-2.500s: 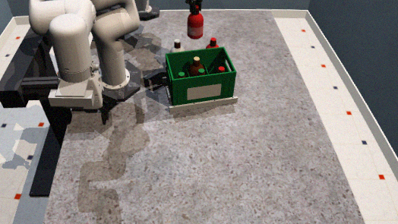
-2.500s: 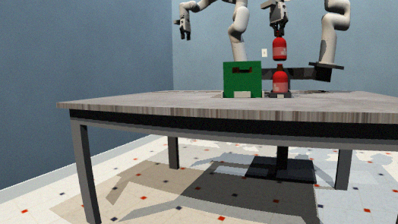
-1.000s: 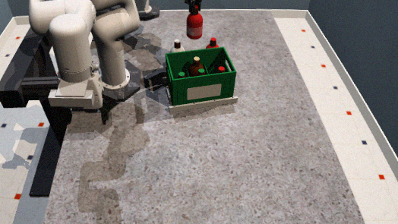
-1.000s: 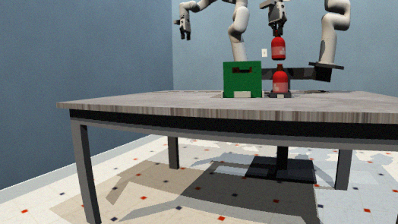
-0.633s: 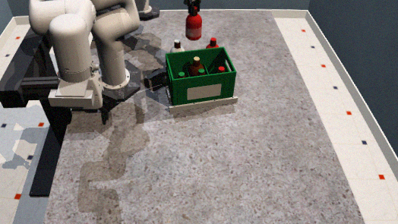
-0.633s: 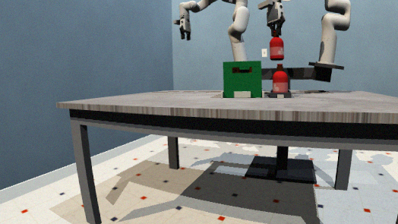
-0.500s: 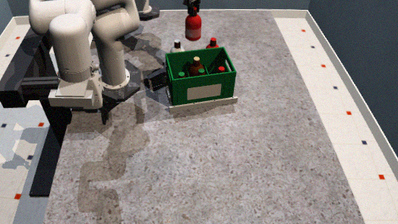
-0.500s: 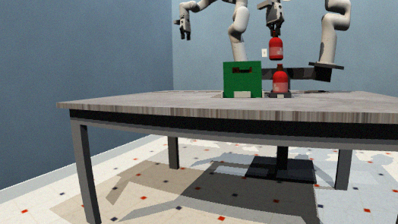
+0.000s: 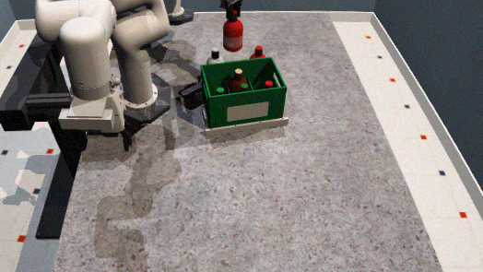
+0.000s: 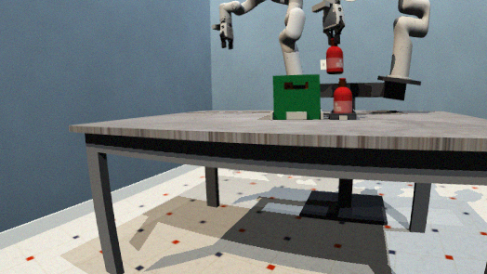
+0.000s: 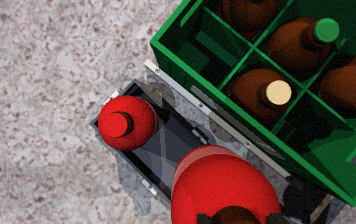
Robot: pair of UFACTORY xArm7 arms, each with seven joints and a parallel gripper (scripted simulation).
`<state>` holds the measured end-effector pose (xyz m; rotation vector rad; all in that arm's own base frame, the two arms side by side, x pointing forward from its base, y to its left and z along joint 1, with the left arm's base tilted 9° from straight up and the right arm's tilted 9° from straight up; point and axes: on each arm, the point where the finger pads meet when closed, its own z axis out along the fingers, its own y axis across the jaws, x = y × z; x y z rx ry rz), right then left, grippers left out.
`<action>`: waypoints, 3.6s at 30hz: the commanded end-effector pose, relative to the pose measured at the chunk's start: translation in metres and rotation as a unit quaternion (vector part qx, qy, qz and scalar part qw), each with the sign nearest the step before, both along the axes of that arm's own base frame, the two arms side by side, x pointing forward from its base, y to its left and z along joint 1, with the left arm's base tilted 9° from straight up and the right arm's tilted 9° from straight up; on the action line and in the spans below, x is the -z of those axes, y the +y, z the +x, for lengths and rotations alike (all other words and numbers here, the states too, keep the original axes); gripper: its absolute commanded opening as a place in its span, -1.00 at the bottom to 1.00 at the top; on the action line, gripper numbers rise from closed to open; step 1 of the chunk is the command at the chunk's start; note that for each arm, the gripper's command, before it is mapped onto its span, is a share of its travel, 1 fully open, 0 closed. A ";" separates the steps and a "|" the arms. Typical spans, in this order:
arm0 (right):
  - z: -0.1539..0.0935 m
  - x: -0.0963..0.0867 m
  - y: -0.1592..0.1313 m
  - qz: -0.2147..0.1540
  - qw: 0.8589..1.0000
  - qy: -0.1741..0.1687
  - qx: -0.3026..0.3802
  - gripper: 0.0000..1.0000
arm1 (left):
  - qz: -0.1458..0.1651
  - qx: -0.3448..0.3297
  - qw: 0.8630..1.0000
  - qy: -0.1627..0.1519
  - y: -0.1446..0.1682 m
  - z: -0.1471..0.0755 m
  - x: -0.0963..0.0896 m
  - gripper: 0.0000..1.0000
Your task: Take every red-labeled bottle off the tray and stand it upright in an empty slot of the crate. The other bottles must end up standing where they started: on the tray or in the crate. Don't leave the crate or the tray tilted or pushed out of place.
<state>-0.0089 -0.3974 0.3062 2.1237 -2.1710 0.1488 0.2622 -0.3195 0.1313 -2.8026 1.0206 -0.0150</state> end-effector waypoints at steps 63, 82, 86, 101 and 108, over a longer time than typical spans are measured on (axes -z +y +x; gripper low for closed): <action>0.000 -0.002 -0.001 -0.002 1.000 0.000 0.000 1.00 | -0.001 0.000 1.000 -0.001 -0.110 -0.051 0.018 -1.00; 0.000 -0.002 -0.001 -0.002 1.000 0.000 0.000 1.00 | -0.002 0.000 1.000 -0.001 -0.130 -0.061 0.021 -1.00; 0.000 -0.002 -0.001 -0.002 1.000 0.000 0.000 1.00 | -0.002 0.000 1.000 -0.001 -0.132 -0.062 0.022 -1.00; 0.000 -0.002 -0.001 -0.002 1.000 0.000 0.000 1.00 | -0.002 0.000 1.000 -0.001 -0.134 -0.063 0.022 -1.00; 0.000 -0.002 -0.001 -0.002 1.000 0.000 0.000 1.00 | -0.002 0.000 1.000 -0.001 -0.134 -0.063 0.022 -1.00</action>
